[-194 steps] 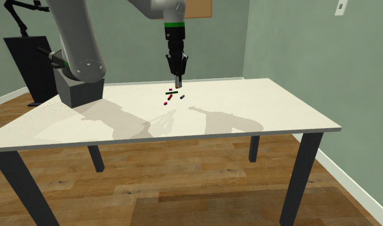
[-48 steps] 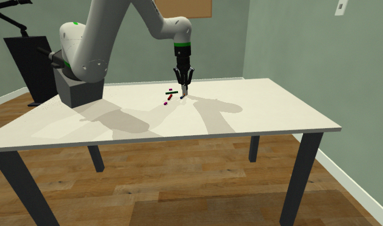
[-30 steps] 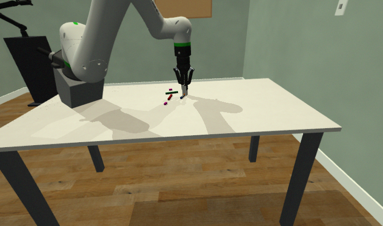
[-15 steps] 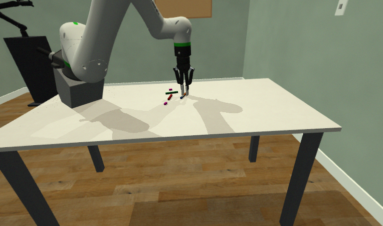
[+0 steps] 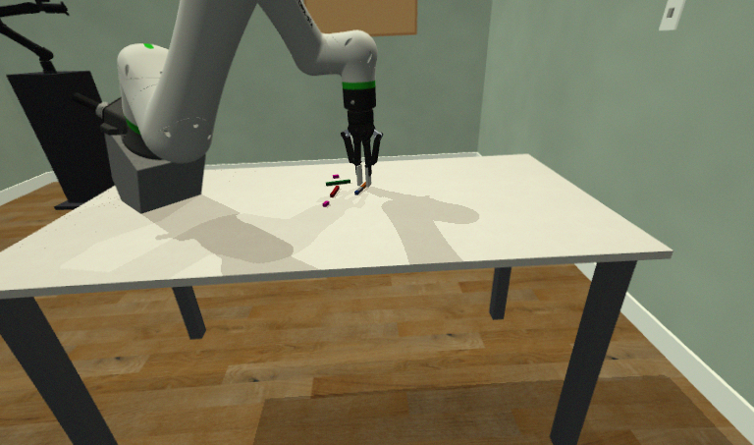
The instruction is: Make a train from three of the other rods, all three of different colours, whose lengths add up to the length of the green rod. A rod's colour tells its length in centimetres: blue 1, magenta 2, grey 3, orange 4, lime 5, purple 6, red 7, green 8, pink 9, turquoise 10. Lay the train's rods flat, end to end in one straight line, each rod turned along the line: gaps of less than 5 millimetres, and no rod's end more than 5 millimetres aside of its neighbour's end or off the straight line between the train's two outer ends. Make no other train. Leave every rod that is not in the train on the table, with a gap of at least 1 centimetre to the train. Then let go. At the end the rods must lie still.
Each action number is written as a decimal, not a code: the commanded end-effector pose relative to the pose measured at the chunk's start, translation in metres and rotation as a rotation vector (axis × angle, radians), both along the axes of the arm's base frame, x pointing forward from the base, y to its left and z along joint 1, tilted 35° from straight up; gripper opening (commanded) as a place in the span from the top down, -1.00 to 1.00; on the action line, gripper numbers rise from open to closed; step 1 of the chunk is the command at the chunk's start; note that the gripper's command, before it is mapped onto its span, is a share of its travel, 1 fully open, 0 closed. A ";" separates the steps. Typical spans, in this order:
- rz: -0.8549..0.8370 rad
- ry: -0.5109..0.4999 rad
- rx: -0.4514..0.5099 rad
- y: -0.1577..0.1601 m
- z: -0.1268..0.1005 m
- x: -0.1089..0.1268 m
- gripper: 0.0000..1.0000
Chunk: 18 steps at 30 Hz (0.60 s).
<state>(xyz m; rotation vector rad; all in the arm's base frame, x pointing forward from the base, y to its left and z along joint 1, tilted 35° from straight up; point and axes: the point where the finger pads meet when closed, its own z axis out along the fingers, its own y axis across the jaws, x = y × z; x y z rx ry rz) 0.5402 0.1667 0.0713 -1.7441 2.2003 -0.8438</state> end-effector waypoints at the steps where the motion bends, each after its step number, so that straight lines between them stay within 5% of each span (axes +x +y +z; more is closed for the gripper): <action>1: 0.000 0.000 0.000 0.003 0.007 -0.004 0.71; 18: 0.000 0.000 0.000 0.024 0.065 -0.039 0.71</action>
